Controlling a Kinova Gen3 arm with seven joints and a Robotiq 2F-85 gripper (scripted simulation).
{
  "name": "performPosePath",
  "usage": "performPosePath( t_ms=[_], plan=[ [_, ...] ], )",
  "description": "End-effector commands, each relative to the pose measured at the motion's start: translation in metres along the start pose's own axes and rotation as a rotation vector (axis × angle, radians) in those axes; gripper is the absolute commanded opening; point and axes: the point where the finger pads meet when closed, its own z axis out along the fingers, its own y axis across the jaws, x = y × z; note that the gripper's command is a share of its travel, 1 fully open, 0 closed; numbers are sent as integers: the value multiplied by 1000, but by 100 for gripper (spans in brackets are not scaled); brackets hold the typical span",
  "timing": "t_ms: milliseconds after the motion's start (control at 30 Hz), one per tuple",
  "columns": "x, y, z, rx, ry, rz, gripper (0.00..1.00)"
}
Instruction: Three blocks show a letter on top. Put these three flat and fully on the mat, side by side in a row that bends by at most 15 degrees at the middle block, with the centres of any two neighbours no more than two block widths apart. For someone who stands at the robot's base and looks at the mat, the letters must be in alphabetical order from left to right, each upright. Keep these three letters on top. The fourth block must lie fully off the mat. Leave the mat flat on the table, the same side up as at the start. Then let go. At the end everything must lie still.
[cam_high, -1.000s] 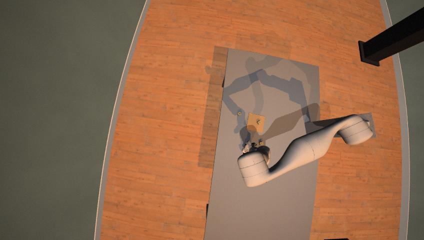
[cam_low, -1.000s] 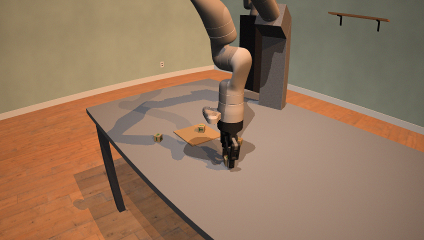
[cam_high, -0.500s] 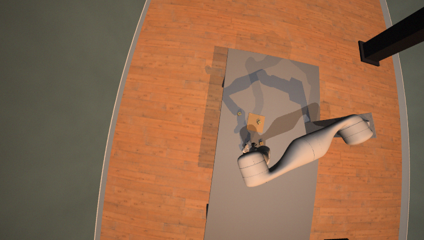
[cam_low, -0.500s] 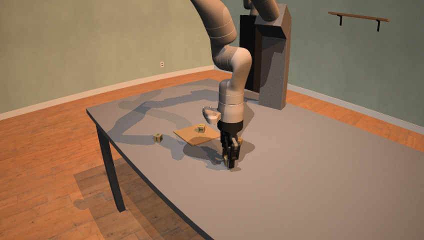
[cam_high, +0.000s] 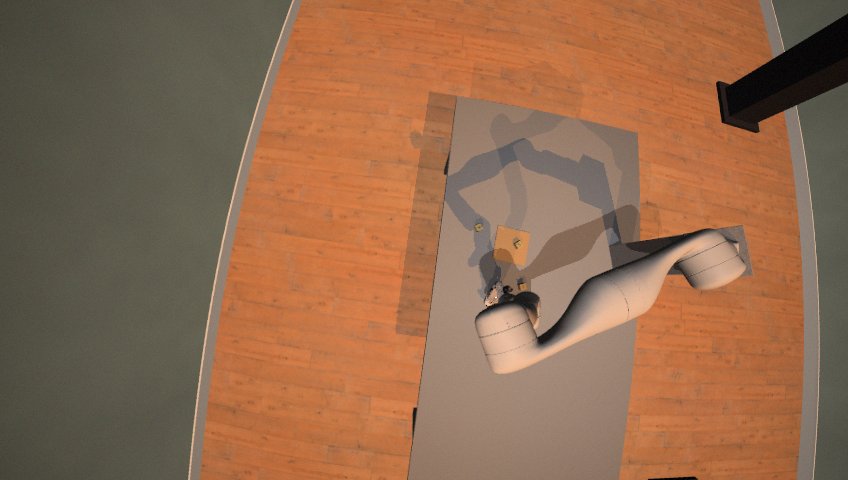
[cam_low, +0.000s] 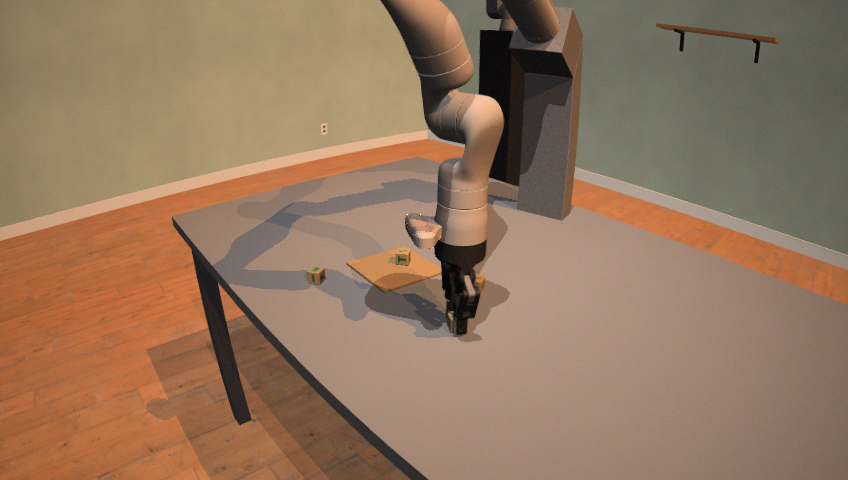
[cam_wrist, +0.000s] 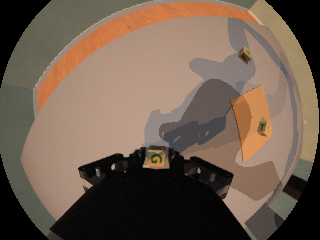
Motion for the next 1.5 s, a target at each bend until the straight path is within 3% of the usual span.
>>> performPosePath(
  t_ms=[0,33,67,1200,1467],
  plan=[
    [0,-1,0,1,0,0,41],
    [0,-1,0,1,0,0,41],
    [0,-1,0,1,0,0,21],
    [0,-1,0,1,0,0,21],
    [0,-1,-15,1,0,0,21]
  ],
)
